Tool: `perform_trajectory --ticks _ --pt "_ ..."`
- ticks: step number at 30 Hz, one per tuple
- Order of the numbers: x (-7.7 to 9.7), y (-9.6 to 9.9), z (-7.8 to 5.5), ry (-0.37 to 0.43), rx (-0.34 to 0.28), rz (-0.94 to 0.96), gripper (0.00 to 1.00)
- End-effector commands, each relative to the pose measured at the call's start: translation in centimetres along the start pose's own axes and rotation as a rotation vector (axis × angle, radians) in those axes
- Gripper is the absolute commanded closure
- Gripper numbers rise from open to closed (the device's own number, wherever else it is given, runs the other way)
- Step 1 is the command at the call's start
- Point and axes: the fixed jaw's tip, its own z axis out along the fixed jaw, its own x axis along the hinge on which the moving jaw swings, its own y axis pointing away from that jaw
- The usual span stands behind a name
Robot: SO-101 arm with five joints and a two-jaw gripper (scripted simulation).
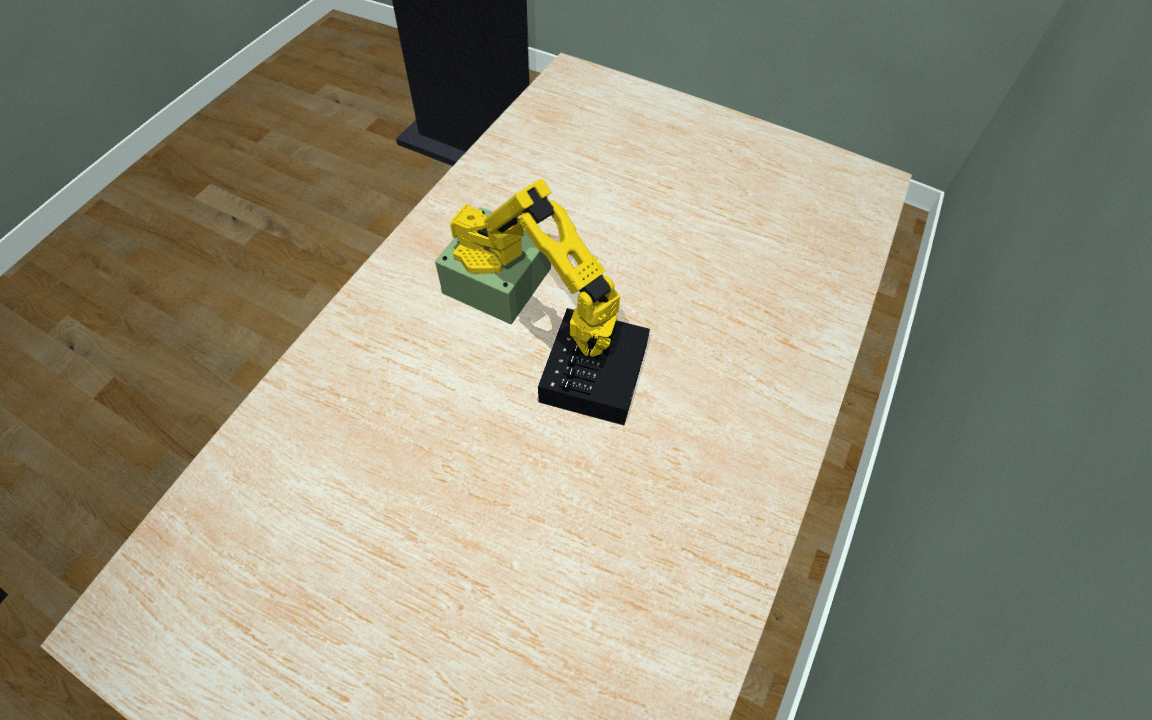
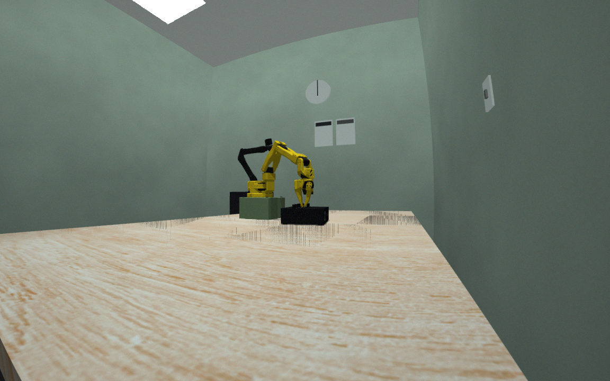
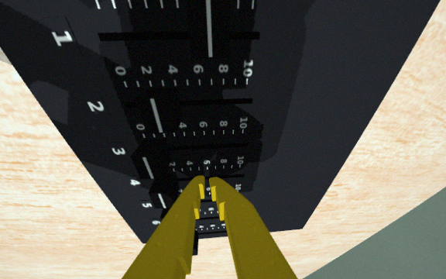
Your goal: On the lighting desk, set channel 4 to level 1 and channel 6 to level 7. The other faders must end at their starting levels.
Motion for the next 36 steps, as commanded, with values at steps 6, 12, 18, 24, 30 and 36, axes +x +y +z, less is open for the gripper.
perform_trajectory --ticks 6,12,18,24,30,36 --pt "-0.4 0.2 0.4 -0.015 -0.022 -0.001 1.0" --pt "-0.4 0.2 0.0 -0.015 -0.022 -0.001 1.0" --pt "-0.3 0.1 -0.4 -0.015 -0.022 -0.001 1.0" --pt "-0.3 0.1 -0.9 -0.015 -0.022 -0.001 1.0" --pt "-0.3 0.1 -1.2 -0.015 -0.022 -0.001 1.0" --pt "-0.3 0.1 -1.2 -0.015 -0.022 -0.001 1.0"
